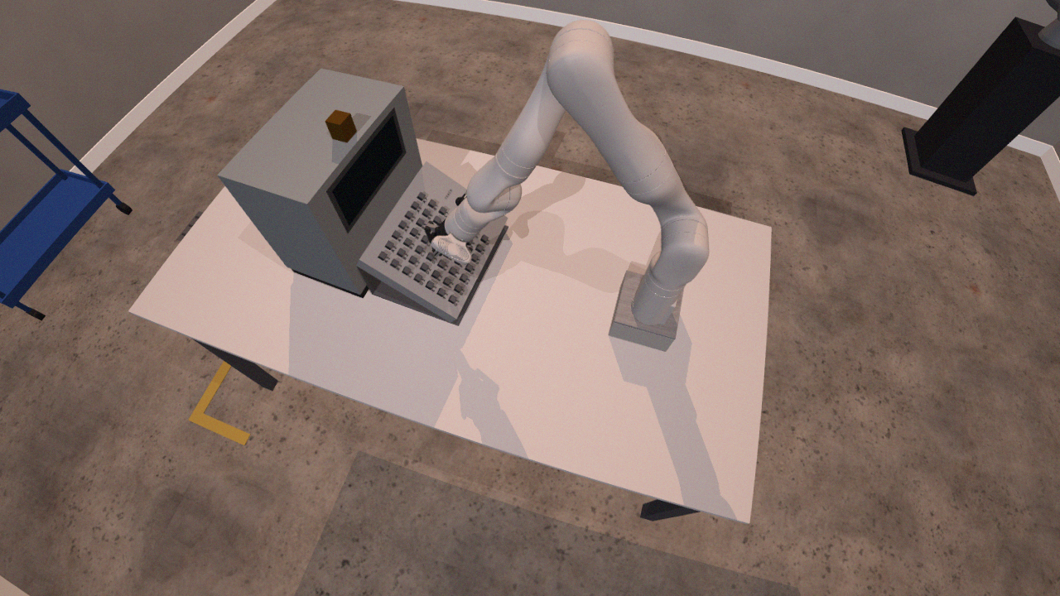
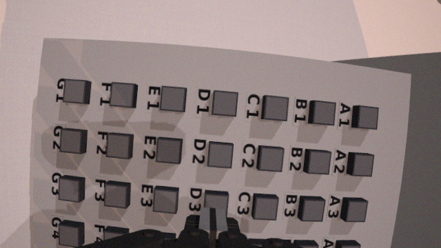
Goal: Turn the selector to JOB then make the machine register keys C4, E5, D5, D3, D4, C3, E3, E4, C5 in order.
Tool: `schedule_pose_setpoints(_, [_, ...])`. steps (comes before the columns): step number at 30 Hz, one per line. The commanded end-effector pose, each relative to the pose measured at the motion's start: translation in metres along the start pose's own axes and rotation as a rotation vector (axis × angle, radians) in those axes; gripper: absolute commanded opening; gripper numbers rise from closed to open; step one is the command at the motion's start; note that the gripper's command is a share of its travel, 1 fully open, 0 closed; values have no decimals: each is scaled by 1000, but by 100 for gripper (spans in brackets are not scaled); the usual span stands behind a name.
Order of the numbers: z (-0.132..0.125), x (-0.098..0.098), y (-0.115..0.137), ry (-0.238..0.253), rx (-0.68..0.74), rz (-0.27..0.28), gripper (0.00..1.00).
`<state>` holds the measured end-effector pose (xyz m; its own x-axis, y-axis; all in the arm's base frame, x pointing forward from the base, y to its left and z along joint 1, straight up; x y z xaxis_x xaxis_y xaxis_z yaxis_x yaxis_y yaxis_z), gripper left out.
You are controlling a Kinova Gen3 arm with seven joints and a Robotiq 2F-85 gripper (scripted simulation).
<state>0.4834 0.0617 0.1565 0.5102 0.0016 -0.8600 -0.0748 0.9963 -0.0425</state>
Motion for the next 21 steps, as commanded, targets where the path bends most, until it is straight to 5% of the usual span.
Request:
schedule_pose_setpoints(1, [5, 0, 3, 12, 0, -9, 10])
schedule_pose_setpoints(21, [5, 18, 3, 12, 0, -9, 10])
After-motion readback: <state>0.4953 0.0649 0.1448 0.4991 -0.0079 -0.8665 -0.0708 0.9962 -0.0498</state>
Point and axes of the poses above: the point where the finger pads meet when closed, its own x axis out along the fingers, its own z axis across the jaws, y = z × x, the point moved 10 cm from there along -x, back along the fingers, and after that the axes turned 6 degrees about -x, right-handed, at the moved point
